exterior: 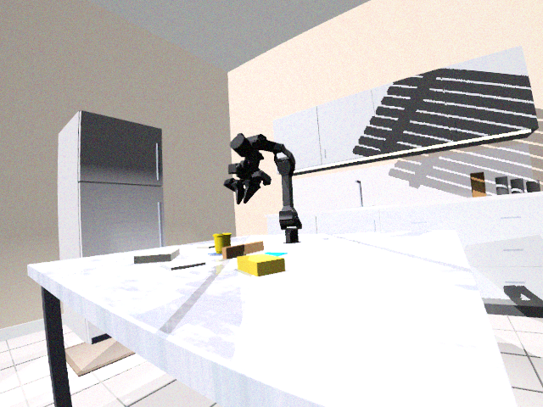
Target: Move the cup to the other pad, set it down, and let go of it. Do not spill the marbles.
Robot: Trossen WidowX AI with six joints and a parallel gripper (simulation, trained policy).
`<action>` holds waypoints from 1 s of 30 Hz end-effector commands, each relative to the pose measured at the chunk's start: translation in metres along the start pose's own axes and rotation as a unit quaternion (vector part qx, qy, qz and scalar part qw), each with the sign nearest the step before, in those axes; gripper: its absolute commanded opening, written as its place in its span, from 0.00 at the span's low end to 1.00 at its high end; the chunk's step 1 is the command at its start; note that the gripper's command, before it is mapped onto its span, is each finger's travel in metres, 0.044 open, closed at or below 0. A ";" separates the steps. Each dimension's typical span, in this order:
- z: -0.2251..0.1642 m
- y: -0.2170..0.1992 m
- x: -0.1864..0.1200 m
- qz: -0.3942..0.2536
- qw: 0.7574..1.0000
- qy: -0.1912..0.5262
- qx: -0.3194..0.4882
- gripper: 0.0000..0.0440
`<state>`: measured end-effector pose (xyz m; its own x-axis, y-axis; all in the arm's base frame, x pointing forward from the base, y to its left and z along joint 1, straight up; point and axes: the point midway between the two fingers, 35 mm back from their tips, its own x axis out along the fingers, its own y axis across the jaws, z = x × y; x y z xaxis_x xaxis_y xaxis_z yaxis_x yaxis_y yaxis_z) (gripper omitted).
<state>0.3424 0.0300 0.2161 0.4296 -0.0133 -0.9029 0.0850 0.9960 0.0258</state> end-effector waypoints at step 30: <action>-0.025 -0.067 0.048 -0.051 0.975 0.203 -0.069 0.32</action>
<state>0.3347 -0.0268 0.1661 0.0545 -0.0960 -0.9939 -0.0111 0.9952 -0.0967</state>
